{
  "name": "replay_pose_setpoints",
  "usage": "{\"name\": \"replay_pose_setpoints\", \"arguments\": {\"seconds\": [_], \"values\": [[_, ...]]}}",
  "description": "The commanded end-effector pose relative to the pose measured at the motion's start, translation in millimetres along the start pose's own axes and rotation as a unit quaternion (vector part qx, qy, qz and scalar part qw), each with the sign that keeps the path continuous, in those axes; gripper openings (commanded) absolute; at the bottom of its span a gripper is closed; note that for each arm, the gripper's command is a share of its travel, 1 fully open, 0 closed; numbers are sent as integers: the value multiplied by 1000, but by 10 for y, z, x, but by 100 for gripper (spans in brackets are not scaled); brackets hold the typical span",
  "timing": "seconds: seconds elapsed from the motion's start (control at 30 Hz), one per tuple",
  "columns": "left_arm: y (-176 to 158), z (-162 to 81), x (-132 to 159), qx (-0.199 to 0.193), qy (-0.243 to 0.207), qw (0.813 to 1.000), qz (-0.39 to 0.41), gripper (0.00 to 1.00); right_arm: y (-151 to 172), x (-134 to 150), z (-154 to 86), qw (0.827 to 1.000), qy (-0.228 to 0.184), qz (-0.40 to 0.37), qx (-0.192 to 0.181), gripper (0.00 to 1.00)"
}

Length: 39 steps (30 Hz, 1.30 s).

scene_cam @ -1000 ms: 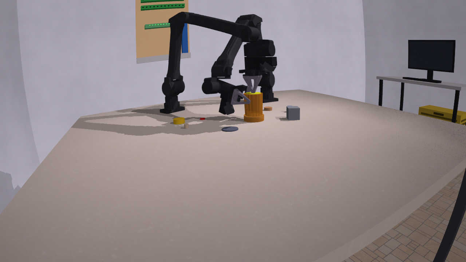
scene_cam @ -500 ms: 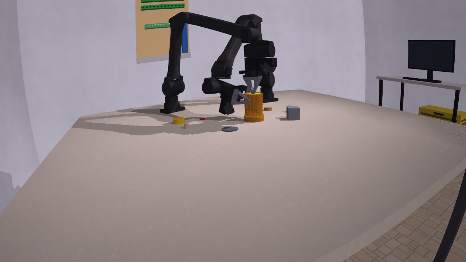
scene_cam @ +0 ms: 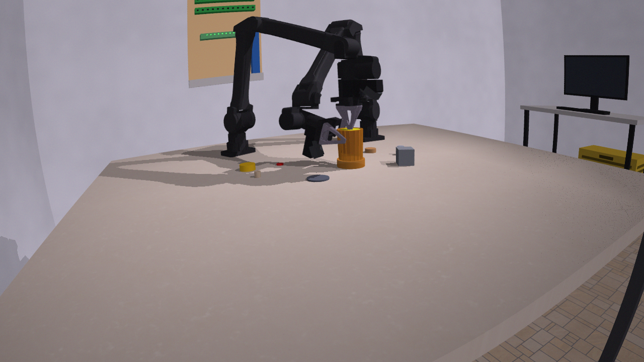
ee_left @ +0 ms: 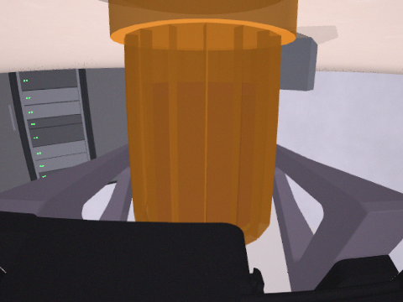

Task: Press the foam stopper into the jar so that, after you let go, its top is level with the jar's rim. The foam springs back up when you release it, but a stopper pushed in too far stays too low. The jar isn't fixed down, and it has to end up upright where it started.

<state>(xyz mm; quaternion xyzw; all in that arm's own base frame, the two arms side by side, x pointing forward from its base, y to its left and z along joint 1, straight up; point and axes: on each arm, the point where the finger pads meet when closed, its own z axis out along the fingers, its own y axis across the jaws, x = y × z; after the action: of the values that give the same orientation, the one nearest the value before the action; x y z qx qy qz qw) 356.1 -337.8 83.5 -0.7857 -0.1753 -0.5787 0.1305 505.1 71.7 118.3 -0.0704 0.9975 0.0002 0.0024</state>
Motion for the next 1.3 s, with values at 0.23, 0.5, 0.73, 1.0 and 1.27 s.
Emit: {"name": "replay_pose_setpoints", "arguments": {"seconds": [0.23, 0.5, 0.73, 1.0, 1.27], "values": [[9, -16, 136, 0, 3, 1000, -11, 64, -73, -128, -137, 1000, 7, -1, 1, 0], [9, -16, 136, 0, 3, 1000, -11, 64, -74, -171, -424, 1000, -11, -1, 1, 0], [9, -16, 136, 0, 3, 1000, -11, 64, -73, -155, -708, 1000, -25, -1, 1, 0], [9, -16, 136, 0, 3, 1000, -11, 64, -72, -103, -589, 1000, -7, -1, 1, 0], [9, -16, 136, 0, 3, 1000, -11, 64, -72, -119, -686, 1000, -24, -1, 1, 0]]}}
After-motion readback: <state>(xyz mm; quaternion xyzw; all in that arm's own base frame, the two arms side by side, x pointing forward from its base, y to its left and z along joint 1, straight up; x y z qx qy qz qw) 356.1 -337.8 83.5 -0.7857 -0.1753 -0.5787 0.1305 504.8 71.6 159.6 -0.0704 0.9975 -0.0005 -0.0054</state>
